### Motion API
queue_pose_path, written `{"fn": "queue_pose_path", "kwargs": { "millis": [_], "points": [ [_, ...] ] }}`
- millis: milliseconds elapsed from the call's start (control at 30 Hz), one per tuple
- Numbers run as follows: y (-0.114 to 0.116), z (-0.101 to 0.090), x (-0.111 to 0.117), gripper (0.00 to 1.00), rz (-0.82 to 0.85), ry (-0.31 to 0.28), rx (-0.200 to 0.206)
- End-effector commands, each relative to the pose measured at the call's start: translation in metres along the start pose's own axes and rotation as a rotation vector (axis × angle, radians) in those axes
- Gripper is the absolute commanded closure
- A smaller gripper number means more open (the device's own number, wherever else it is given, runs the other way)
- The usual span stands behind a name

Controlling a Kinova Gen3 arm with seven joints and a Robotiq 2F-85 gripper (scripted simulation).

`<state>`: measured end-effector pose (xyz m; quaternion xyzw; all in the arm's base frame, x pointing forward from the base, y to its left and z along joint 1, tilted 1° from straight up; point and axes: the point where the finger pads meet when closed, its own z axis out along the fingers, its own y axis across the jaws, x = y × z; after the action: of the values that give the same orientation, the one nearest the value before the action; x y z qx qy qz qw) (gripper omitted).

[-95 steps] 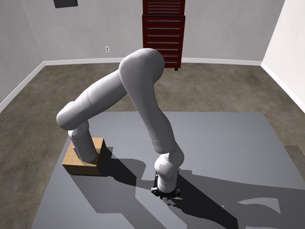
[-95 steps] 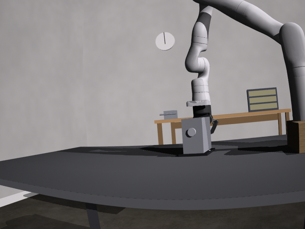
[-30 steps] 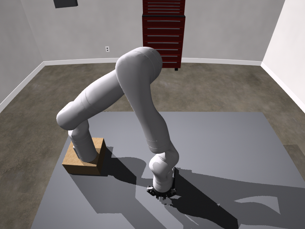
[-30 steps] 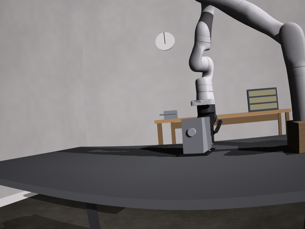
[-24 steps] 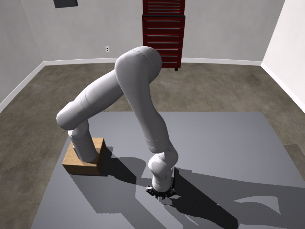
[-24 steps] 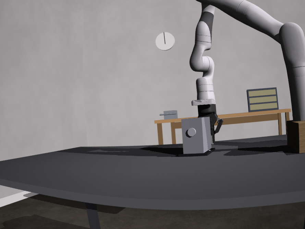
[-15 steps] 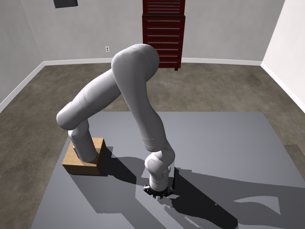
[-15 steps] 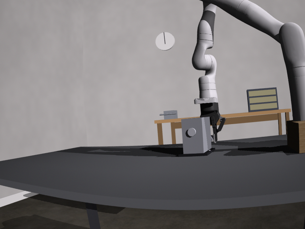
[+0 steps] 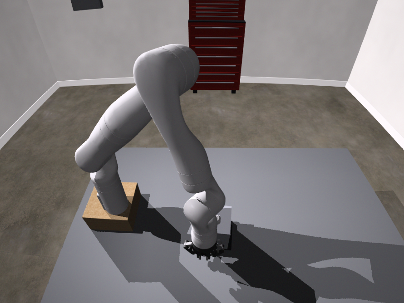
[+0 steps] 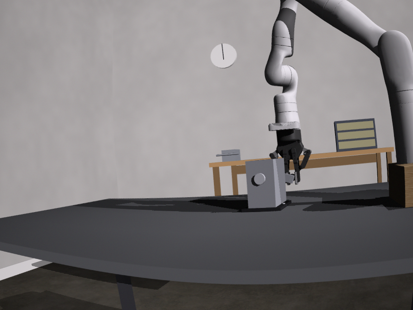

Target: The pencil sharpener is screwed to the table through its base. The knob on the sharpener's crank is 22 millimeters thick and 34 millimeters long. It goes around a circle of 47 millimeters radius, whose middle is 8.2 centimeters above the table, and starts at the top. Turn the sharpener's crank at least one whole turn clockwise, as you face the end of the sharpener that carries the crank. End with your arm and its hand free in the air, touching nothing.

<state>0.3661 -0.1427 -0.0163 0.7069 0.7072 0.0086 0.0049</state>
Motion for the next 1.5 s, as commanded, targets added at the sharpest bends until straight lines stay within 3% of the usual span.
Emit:
{"fn": "queue_pose_path", "kwargs": {
  "millis": [0, 567, 1467],
  "points": [
    [-0.001, -0.010, 0.000, 1.00, 0.000, -0.001, -0.005],
    [0.001, -0.029, 0.000, 1.00, 0.000, -0.001, -0.005],
    [0.001, -0.030, 0.000, 1.00, 0.000, -0.001, -0.005]
  ]
}}
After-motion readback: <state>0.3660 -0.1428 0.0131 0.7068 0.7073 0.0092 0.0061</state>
